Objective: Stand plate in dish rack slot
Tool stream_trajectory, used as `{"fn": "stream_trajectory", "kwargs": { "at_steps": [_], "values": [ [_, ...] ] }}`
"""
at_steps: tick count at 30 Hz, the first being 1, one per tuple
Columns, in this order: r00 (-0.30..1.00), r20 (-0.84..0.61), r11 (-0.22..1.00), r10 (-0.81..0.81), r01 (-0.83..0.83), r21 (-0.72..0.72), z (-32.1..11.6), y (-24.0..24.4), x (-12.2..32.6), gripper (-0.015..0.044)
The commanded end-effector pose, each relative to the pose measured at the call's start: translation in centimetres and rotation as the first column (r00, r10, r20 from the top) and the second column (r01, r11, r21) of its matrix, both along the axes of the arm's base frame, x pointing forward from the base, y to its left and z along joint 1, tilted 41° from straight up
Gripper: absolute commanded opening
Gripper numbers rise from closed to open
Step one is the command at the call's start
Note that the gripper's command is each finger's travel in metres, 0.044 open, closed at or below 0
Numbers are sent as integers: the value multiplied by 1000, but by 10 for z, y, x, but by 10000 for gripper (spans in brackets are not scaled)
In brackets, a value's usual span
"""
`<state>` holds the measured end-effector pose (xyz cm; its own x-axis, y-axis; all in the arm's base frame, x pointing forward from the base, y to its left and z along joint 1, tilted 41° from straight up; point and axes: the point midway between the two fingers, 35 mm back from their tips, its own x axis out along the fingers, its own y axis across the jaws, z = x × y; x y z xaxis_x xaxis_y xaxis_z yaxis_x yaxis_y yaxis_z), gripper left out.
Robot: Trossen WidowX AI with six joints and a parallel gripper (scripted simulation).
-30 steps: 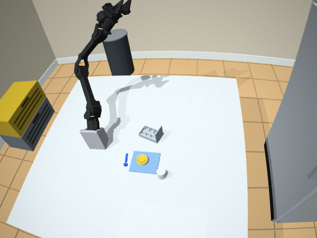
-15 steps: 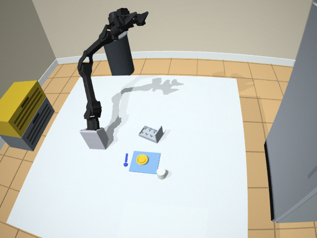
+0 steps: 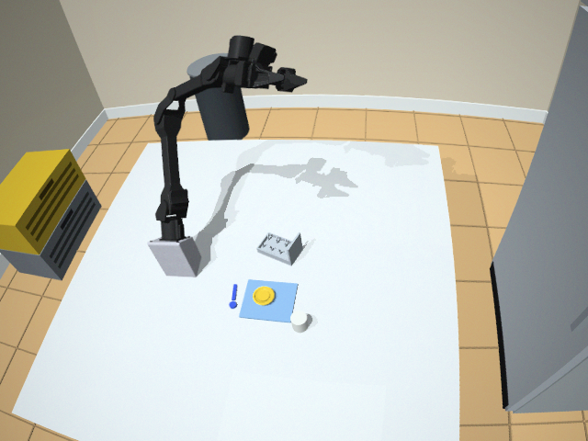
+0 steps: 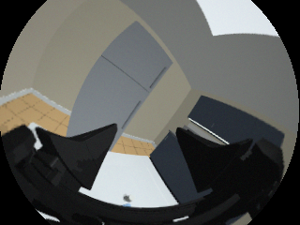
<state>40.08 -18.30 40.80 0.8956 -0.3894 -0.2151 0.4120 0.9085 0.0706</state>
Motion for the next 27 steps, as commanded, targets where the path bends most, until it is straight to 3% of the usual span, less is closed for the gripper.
{"fn": "stream_trajectory", "kwargs": {
  "at_steps": [1, 15, 27],
  "values": [
    [992, -119, 999, 32, -31, 10, -37, -6, 10, 400],
    [833, -507, 975, 221, -169, 146, -176, -14, 19, 400],
    [586, -677, 894, 446, -251, 372, -283, -3, -5, 400]
  ]
}}
